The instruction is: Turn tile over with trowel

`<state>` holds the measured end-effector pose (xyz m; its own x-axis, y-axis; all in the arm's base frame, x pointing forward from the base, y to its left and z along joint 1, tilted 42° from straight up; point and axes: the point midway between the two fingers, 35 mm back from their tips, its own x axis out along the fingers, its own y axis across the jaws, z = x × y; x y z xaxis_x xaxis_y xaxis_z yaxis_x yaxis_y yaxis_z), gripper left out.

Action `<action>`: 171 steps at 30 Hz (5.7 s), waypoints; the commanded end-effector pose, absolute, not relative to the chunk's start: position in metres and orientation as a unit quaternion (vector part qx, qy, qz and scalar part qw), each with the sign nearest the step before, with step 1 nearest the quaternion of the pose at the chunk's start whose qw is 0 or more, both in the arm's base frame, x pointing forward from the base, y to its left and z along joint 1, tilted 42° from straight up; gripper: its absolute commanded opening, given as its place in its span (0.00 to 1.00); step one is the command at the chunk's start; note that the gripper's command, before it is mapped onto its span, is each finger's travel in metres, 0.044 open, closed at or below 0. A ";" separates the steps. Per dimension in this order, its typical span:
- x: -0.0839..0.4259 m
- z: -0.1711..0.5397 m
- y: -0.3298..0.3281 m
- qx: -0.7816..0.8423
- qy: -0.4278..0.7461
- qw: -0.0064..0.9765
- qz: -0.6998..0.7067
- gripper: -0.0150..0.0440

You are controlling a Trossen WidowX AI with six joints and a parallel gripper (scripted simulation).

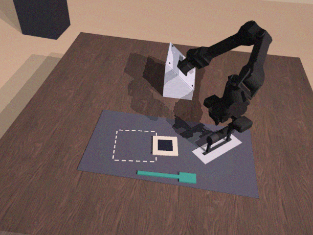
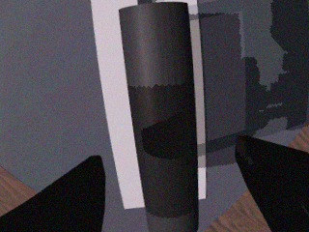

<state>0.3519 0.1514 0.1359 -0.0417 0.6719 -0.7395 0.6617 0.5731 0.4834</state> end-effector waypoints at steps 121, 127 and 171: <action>0.349 0.137 0.151 0.670 0.605 0.172 -0.394 0.71; 0.348 0.144 0.144 0.670 0.606 0.172 -0.394 0.71; 0.342 0.127 0.136 0.478 0.616 0.620 -0.085 0.76</action>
<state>0.3433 0.1373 0.1261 0.2021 0.4955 -0.8448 0.7491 0.4774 0.4592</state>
